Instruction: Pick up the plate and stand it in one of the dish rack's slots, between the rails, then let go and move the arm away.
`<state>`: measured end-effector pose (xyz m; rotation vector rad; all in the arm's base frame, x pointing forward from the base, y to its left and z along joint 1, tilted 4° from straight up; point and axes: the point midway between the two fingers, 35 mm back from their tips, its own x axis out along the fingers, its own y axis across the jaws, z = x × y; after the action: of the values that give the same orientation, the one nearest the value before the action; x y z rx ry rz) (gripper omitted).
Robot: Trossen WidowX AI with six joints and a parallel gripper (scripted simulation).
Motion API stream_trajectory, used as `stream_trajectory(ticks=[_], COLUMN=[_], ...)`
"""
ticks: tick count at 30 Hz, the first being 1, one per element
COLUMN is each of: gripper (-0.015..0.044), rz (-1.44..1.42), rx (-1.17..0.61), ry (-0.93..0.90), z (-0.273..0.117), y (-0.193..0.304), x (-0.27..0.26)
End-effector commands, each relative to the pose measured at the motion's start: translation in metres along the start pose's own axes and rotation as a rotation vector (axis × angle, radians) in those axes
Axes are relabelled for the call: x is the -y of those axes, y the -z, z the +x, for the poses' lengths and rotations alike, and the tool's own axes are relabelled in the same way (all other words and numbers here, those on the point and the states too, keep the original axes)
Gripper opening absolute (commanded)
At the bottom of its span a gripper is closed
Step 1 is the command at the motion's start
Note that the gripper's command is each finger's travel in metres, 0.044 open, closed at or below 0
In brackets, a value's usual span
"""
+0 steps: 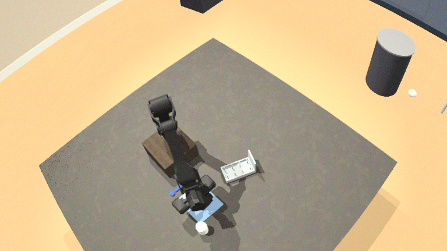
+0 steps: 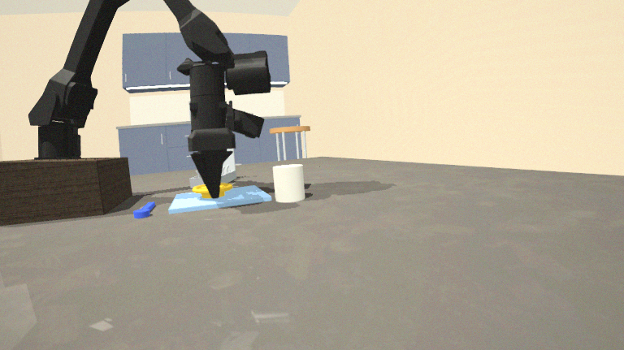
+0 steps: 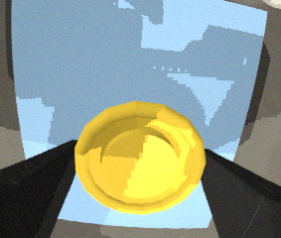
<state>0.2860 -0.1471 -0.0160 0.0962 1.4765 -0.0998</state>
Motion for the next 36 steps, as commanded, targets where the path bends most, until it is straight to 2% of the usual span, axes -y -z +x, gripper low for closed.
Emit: stream_trajectory(ticks=[1,6,28,32,36], gripper=[0.0132,0.0001,0.0000,0.0000,0.0000], rz=[0.002,0.002,0.002,0.008,0.119], rx=[0.012,0.013,0.013,0.013,0.011], ry=[0.008,0.008,0.009,0.009,0.003], z=[-0.016,-0.046,-0.167,-0.170,-0.170], y=[-0.007,-0.013,-0.011,-0.011,-0.007], x=[0.003,0.005,0.004,0.001,-0.045])
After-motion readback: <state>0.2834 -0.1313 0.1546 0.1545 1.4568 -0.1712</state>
